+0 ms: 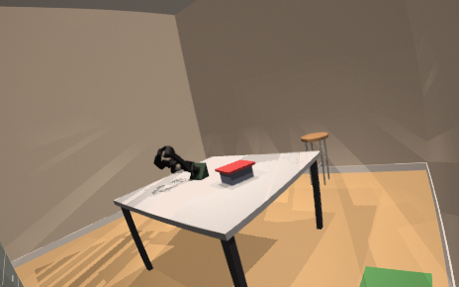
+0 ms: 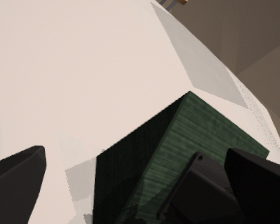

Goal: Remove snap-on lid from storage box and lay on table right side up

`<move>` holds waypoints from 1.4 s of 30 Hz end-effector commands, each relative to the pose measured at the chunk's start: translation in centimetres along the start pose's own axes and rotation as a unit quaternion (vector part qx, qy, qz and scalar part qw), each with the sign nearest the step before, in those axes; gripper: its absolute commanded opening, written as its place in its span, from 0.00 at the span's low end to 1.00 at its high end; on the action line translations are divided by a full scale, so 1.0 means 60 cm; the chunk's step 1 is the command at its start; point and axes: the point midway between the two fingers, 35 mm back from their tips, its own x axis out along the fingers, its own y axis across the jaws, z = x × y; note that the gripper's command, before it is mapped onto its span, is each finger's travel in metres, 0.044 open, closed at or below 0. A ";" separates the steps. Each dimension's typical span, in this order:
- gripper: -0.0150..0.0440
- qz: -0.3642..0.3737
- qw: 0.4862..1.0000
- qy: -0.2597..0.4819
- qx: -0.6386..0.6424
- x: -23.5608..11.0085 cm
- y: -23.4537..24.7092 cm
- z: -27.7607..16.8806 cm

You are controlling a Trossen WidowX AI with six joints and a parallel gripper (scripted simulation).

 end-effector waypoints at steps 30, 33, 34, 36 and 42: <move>0.65 0.182 0.947 -0.262 -0.040 -0.203 0.024 0.020; 0.65 0.234 0.929 -0.281 -0.056 -0.238 0.035 -0.001; 0.65 0.237 0.928 -0.281 -0.058 -0.239 0.036 -0.003; 0.65 0.261 0.921 -0.282 -0.071 -0.249 0.044 -0.019; 0.65 0.379 0.872 -0.293 -0.101 -0.326 0.044 -0.074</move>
